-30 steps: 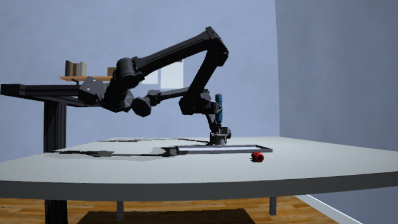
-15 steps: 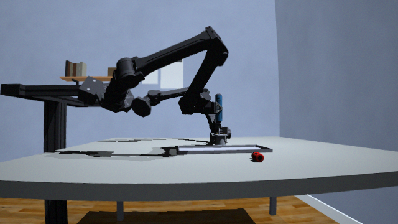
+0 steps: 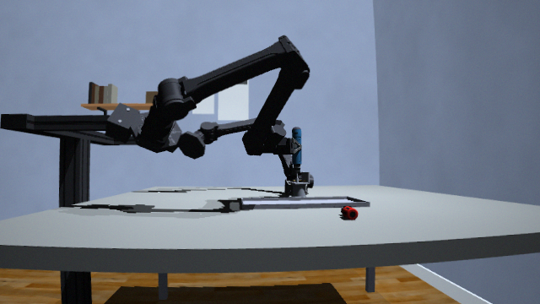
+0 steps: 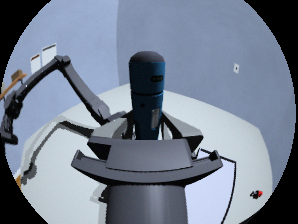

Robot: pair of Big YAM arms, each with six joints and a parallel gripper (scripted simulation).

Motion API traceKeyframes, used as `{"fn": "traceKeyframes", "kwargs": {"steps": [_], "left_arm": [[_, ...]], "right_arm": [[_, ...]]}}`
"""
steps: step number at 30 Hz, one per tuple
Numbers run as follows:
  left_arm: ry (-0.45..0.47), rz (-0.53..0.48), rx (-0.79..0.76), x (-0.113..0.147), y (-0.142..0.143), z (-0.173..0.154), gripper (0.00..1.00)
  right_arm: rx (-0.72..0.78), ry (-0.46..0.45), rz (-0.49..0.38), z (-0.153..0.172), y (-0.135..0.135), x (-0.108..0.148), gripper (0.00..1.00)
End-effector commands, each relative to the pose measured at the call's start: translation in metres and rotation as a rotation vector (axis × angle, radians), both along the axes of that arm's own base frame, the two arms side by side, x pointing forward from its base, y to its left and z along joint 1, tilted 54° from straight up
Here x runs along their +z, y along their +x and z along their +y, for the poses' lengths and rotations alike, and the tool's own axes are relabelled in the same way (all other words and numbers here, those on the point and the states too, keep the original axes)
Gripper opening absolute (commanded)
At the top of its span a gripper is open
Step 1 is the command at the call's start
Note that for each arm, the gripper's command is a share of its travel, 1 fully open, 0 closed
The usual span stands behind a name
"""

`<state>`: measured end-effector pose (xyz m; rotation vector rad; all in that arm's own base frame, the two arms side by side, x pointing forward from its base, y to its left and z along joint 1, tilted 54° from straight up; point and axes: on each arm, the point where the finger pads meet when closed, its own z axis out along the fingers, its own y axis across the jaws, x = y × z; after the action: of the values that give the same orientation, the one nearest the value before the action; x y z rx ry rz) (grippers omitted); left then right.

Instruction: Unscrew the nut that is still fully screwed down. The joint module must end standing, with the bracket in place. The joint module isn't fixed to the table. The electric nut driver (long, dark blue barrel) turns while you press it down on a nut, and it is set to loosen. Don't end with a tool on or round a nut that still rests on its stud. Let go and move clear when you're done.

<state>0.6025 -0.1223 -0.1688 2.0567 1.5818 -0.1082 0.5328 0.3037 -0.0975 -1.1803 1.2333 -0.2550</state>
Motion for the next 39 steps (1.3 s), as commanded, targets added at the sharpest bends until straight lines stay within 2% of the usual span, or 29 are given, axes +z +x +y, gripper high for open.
{"fn": "traceKeyframes", "kwargs": {"steps": [1, 39], "left_arm": [[-0.001, -0.008, -0.007, 0.0029, 0.0024, -0.0055, 0.59], [-0.001, -0.008, -0.007, 0.0029, 0.0024, -0.0055, 0.59]], "right_arm": [[0.046, 0.029, -0.062, 0.0280, -0.0034, 0.0306, 0.42], [0.047, 0.023, -0.038, 0.0369, -0.0090, 0.0322, 0.42]]}}
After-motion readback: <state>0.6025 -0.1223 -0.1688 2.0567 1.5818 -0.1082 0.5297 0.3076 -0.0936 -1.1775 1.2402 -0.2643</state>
